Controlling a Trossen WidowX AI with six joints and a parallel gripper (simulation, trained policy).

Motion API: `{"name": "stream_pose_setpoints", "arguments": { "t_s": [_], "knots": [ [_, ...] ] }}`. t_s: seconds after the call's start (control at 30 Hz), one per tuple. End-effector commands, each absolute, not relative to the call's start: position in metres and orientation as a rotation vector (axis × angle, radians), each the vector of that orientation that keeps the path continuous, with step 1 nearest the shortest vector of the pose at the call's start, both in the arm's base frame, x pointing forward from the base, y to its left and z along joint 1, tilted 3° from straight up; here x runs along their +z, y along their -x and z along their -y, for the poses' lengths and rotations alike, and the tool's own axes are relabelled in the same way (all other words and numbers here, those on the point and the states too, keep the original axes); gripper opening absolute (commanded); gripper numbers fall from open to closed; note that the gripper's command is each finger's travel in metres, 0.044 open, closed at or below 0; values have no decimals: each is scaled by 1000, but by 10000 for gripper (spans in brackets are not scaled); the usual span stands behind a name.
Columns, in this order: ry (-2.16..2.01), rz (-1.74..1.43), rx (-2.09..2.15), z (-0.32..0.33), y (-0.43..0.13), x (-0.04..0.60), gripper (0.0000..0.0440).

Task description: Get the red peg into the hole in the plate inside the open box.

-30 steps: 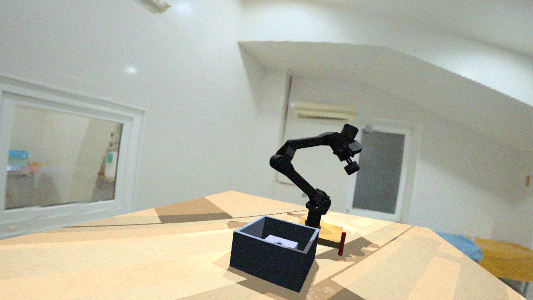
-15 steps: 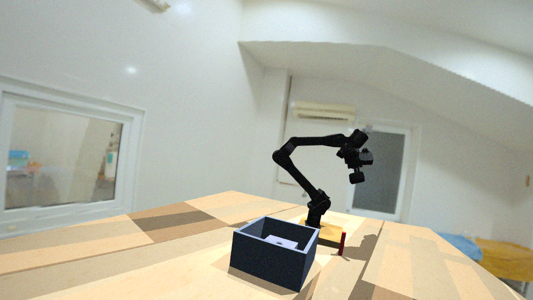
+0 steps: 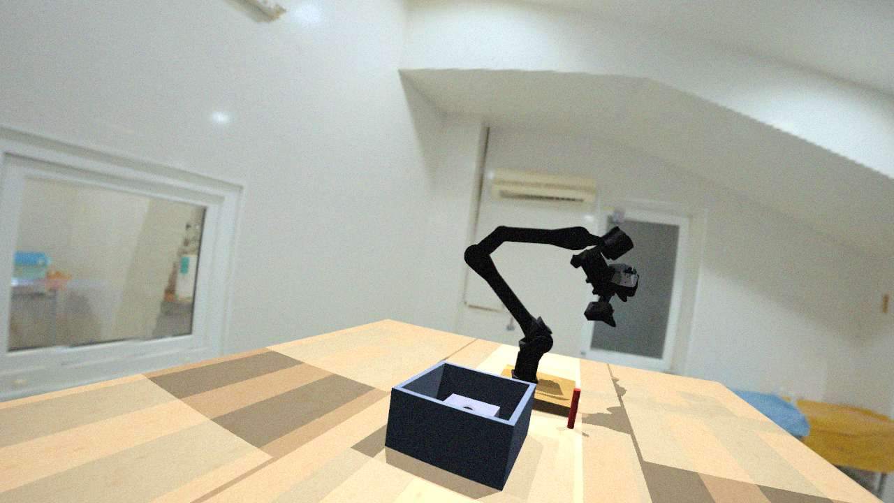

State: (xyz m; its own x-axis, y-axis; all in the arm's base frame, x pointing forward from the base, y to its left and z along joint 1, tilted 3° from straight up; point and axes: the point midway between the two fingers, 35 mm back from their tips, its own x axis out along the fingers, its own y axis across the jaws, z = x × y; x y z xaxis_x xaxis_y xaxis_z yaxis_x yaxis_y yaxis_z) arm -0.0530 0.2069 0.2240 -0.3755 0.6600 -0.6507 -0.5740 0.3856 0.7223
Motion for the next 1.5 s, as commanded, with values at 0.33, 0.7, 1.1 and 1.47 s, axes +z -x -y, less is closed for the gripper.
{"name": "stream_pose_setpoints", "arguments": {
  "t_s": [0.33,0.7,1.1,1.47],
  "knots": [
    [-212,-1509,803,-206,-11,191,440],
    [-326,-1510,394,-189,-62,170,440],
    [-446,-1491,-50,-158,-110,151,440],
    [-536,-1472,-430,-126,-143,124,440]
  ]
}}
